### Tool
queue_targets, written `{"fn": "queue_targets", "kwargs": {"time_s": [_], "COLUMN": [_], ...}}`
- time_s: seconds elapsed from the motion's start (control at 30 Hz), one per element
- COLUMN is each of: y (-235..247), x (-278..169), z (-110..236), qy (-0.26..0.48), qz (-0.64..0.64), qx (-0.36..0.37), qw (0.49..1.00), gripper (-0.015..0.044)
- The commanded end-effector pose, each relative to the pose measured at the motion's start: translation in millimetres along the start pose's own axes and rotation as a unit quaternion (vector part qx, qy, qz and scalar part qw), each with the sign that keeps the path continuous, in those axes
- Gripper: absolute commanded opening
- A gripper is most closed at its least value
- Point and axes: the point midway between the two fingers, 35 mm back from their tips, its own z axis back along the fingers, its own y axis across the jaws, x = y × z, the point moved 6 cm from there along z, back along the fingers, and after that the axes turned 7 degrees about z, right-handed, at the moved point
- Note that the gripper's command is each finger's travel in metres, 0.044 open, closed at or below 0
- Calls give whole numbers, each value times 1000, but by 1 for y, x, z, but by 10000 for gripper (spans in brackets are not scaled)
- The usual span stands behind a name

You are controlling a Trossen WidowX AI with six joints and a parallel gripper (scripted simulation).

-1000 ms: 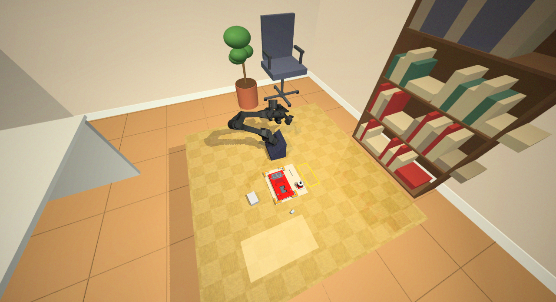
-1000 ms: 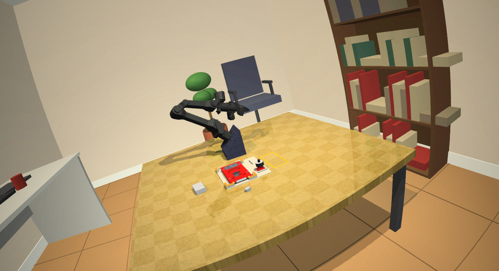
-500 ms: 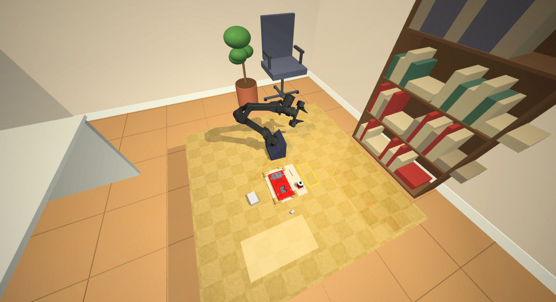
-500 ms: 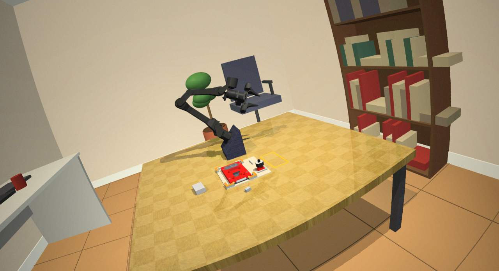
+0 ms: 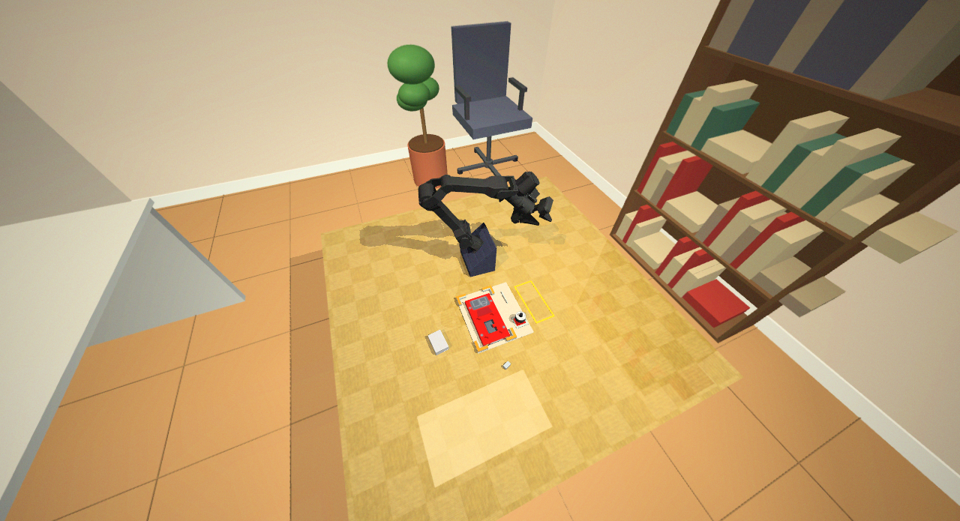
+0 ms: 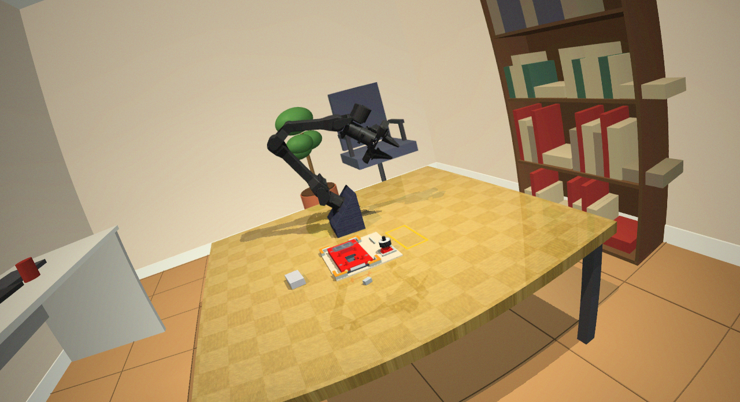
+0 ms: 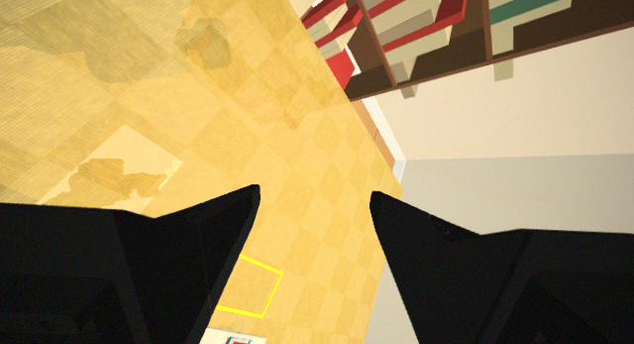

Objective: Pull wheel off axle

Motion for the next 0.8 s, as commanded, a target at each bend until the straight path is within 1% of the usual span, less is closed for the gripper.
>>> {"fn": "queue_targets", "kwargs": {"time_s": [0.0,0.17,0.33,0.37,0.47,0.77], "y": [-26,-35,-37,-37,-32,-7], "x": [-60,-109,-157,-168,-208,-284], "z": [-22,-39,-52,-55,-64,-78], "qy": [74,114,179,196,255,367], "qz": [-245,-383,-530,-562,-663,-799], "qx": [51,78,96,98,99,77], "qw": [965,913,823,798,697,469], "gripper": [300,300,300,300,300,300]}}
